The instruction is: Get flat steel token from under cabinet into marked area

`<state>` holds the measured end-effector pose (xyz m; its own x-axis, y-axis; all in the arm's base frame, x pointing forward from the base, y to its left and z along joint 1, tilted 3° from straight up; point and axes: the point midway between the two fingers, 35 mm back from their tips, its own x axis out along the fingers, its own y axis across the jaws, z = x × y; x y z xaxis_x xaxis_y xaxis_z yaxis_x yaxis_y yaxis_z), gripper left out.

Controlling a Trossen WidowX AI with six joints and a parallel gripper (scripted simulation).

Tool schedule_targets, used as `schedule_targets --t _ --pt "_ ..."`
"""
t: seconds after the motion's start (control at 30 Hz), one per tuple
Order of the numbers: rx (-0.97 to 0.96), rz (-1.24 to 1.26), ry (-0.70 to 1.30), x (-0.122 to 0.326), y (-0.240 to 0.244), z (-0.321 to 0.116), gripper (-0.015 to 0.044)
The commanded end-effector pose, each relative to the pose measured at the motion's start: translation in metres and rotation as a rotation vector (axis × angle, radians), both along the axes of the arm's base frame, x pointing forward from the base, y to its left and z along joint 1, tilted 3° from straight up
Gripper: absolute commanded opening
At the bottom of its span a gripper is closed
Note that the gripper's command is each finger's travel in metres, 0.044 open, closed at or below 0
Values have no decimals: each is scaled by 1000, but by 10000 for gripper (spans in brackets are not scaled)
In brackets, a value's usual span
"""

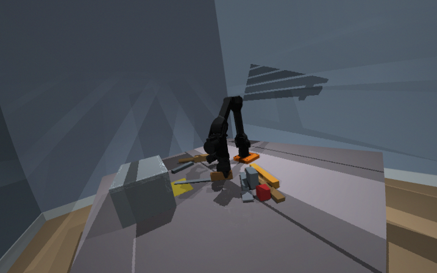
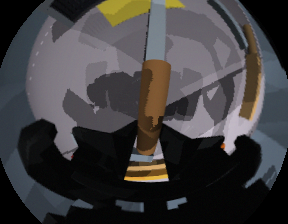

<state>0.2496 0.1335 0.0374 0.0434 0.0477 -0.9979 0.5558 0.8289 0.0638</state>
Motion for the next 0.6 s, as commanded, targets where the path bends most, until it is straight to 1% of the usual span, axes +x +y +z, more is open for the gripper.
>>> schedule_targets --t 0.0,0.57 --pt "1 -4 -3 1 -6 1 0" --pt "-1 -5 -3 4 -24 0 0"
